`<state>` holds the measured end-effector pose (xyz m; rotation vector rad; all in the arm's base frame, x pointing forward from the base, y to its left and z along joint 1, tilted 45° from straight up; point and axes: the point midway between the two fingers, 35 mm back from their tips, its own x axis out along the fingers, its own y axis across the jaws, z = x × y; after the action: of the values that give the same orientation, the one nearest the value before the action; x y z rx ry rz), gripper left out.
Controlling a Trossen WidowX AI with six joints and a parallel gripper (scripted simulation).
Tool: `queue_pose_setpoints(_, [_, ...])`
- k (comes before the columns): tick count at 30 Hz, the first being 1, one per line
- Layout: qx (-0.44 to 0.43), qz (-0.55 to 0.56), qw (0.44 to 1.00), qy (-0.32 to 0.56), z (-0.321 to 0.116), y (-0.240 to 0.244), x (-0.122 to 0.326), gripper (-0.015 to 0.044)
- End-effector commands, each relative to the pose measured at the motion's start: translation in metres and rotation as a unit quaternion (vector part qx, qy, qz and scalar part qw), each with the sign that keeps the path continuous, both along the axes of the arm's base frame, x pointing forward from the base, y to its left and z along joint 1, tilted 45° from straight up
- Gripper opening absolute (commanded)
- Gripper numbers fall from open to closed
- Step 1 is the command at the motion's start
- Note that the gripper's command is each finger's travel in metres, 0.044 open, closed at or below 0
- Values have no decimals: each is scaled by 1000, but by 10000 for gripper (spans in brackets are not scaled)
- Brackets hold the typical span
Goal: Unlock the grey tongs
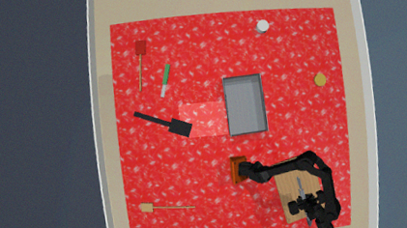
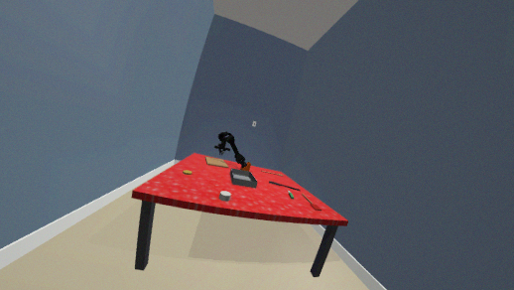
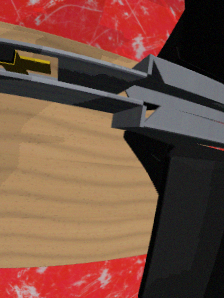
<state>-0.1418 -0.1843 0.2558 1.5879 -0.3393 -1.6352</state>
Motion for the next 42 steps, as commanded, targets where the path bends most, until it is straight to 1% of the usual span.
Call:
queue_pose_setpoints(1, [1, -2, 1000, 2, -4, -3, 1, -150])
queue_pose_setpoints(29, [-6, -4, 1000, 1, -35, -36, 10, -150])
queue_pose_setpoints(36, [-7, -4, 1000, 1, -36, -38, 11, -150])
queue_pose_setpoints(42, [-7, -1, 1000, -2, -36, -38, 11, 7])
